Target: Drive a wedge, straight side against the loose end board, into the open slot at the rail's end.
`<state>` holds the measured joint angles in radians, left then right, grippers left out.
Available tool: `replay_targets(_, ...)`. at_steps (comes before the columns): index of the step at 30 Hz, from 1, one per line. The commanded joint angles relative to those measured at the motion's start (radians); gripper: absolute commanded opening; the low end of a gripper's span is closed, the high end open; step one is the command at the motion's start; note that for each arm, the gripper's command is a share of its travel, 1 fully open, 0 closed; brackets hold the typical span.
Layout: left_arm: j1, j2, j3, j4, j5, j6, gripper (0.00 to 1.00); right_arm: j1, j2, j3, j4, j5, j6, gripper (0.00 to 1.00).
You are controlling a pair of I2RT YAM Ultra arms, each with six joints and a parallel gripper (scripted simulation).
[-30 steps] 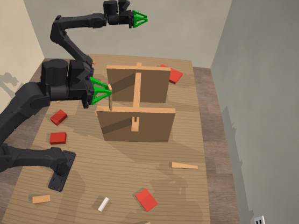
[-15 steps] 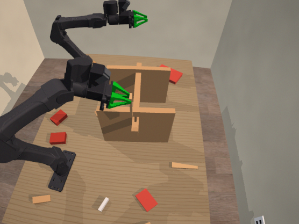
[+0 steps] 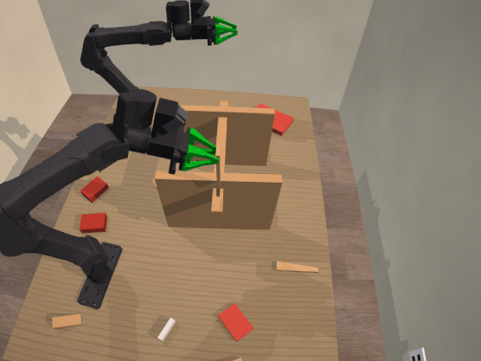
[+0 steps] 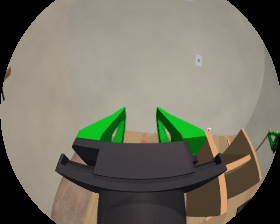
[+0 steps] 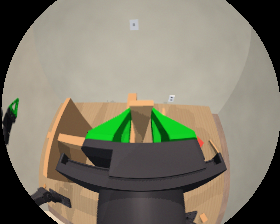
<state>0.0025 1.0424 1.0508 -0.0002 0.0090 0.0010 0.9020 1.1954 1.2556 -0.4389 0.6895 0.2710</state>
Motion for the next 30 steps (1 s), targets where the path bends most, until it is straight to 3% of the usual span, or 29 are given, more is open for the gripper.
replay_targets(1,0.000,-0.025,0.037,0.003,0.007,0.002,0.42,-0.002,-0.012,0.028,-0.002,0.009,-0.001,0.02)
replay_targets(30,0.000,-0.025,0.037,0.003,0.007,0.002,0.42,-0.007,-0.063,-0.126,0.116,-0.004,0.010,0.02)
